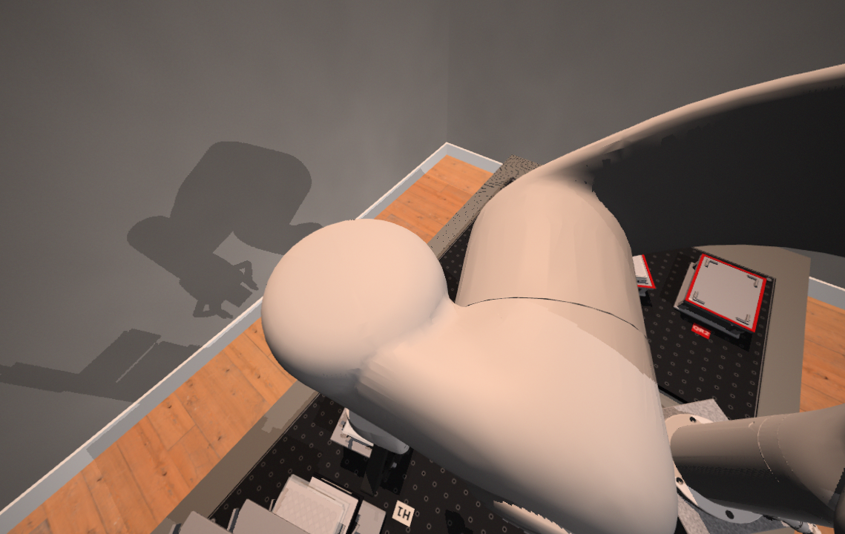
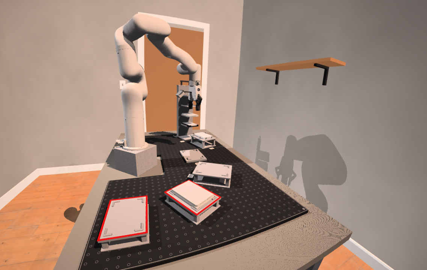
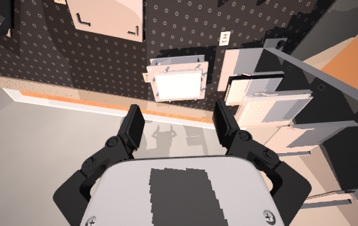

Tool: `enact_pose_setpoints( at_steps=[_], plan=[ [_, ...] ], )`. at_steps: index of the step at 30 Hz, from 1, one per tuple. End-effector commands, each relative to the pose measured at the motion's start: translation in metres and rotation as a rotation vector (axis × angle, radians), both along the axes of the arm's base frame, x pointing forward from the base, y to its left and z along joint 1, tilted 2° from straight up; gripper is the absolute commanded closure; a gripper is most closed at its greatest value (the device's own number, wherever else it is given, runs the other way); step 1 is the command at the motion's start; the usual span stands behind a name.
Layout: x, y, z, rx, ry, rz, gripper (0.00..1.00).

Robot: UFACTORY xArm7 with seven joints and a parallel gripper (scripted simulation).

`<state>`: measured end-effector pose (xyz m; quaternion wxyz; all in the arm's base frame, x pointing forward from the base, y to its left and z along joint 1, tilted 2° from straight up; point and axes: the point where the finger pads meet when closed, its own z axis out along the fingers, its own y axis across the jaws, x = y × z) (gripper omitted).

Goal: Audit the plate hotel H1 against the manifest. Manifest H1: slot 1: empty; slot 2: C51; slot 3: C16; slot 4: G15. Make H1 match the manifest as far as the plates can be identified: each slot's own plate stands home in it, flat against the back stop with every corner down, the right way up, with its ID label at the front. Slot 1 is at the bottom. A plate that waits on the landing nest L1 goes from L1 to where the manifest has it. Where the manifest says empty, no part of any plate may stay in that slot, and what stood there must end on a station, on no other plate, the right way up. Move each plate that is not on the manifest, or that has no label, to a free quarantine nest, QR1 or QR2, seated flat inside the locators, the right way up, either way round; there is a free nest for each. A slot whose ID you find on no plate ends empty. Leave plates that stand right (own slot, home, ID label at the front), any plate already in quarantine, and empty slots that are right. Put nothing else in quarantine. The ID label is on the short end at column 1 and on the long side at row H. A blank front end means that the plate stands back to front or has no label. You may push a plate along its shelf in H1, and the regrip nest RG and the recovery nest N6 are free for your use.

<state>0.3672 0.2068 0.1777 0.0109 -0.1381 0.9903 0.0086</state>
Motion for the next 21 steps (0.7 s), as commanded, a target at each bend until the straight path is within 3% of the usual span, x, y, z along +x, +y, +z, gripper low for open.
enact_pose_setpoints(
  at_steps=[1,11,13,17,21],
  plan=[
    [0.019,0.003,0.002,0.004,-0.001,-0.117,0.00],
    [0.068,0.011,0.004,0.011,0.006,-0.451,0.00],
    [0.068,0.011,0.004,0.011,0.006,-0.451,0.00],
    [0.085,0.014,0.004,0.014,0.009,-0.584,0.00],
    [0.085,0.014,0.004,0.017,0.011,-0.717,0.00]
  ],
)
